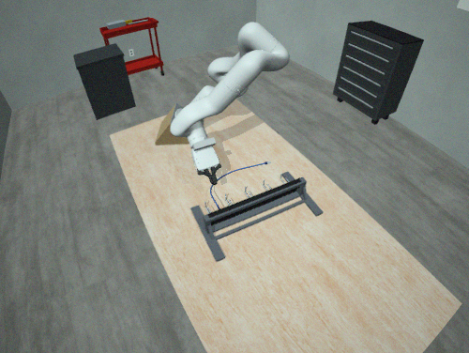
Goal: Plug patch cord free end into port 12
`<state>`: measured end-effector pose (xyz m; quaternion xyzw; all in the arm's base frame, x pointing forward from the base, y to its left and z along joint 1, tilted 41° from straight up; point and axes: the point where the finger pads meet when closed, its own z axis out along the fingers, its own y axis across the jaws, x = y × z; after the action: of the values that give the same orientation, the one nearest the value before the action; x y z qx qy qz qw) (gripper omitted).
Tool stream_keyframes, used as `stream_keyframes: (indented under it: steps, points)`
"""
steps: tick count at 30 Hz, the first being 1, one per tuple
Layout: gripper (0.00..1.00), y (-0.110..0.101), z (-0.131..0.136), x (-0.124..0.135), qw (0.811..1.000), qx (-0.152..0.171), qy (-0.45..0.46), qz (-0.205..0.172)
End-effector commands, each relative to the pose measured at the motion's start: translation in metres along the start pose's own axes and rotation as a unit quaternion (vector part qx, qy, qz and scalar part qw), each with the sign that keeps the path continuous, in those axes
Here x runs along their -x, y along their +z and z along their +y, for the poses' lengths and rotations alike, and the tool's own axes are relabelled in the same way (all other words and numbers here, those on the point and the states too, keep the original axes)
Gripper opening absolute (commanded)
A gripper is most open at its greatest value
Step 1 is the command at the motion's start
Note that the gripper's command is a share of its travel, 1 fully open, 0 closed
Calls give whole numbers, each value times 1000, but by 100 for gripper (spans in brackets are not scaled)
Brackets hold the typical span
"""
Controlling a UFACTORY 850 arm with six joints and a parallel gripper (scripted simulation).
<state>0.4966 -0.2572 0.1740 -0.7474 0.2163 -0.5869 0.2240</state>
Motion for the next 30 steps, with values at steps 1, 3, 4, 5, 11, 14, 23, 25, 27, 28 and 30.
stream_keyframes:
  steps: [1, 3, 4, 5, 11, 14, 23, 25, 27, 28, 30]
  points:
    - [0, 0, 0, -1, 1000, 0, 0, 1]
    - [0, 0, 0, -1, 1000, 0, 0, 1]
    - [0, 0, 0, -1, 1000, 0, 0, 1]
    - [0, 0, 0, -1, 1000, 0, 0, 1]
    - [0, 0, 0, -1, 1000, 0, 0, 1]
    - [0, 0, 0, -1, 1000, 0, 0, 1]
    - [0, -13, 0, -1, 1000, 0, 0, 1]
    - [0, -21, 0, -1, 1000, 0, 0, 1]
    - [0, -25, 0, -1, 1000, 0, 0, 1]
    - [0, -25, 0, -1, 1000, 0, 0, 1]
    - [0, -34, 0, -1, 1000, 0, 0, 1]
